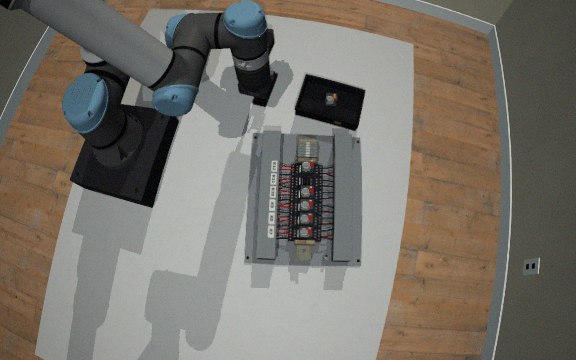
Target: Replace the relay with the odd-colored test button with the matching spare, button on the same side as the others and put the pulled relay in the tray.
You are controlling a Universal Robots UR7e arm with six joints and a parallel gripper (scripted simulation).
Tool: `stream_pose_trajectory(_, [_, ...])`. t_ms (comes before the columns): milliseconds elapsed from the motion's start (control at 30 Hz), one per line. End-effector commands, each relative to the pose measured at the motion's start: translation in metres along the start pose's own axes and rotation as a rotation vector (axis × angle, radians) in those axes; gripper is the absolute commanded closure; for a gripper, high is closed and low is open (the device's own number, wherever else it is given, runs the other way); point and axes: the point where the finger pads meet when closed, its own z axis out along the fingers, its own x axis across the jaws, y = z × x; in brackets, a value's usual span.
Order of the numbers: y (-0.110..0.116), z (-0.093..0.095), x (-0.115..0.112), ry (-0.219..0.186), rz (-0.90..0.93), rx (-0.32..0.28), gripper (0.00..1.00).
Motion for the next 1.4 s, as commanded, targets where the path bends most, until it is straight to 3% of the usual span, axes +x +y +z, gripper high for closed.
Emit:
stream_pose_trajectory(0, [0.000,-0.008,0.000,0.001,0.000,0.000,1.00])
stream_pose_trajectory(267, [0.000,-0.008,0.000,0.001,0.000,0.000,1.00])
stream_pose_trajectory(433, [0.000,-0.028,0.000,0.001,0.000,0.000,1.00])
stream_pose_trajectory(833, [0.000,-0.028,0.000,0.001,0.000,0.000,1.00])
stream_pose_trajectory(1000, [0.000,-0.047,0.001,0.001,0.000,0.000,1.00])
stream_pose_trajectory(1367, [0.000,-0.047,0.001,0.001,0.000,0.000,1.00])
